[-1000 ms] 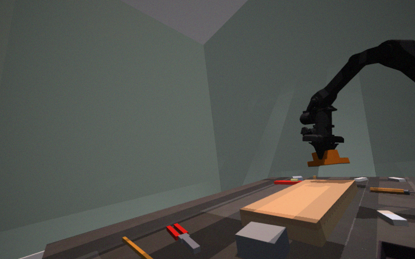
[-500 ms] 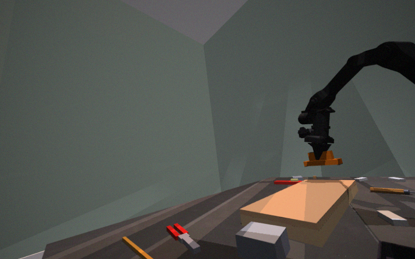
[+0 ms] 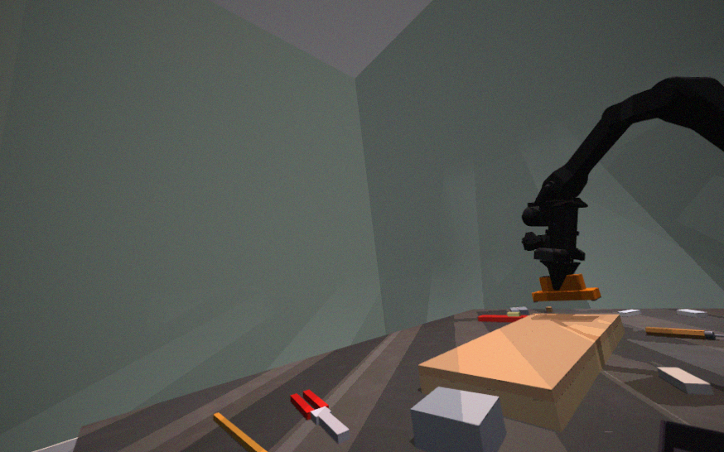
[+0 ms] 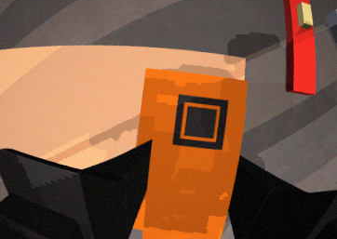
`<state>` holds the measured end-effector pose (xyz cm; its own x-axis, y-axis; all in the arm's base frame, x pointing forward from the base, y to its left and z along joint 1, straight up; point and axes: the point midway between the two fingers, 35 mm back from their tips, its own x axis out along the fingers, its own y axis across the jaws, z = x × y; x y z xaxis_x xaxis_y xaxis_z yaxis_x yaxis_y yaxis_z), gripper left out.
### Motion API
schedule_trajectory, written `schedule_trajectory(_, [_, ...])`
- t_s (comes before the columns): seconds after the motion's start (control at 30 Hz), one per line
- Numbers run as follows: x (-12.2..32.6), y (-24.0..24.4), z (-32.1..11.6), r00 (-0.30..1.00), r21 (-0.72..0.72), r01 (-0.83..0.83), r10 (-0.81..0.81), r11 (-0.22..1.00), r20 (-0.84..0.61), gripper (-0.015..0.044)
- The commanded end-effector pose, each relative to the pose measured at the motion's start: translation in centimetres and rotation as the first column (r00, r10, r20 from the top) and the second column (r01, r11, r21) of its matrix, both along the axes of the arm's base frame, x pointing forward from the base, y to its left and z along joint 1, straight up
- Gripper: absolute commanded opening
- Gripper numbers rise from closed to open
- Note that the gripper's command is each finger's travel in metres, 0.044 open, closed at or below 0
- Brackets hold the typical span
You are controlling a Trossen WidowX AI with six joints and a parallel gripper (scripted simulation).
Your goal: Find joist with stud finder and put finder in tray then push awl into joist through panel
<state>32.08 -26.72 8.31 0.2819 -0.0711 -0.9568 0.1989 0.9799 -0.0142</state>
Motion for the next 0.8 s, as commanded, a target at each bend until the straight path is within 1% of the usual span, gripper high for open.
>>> schedule_trajectory(0.0, [0.1, 0.0, -0.5, 1.000, -0.002, -0.006, 0.006, 1.000, 0.007, 0.0000])
schedule_trajectory(0.77, [0.1, 0.0, -3.9, 1.000, -0.003, -0.011, 0.011, 1.000, 0.007, 0.0000])
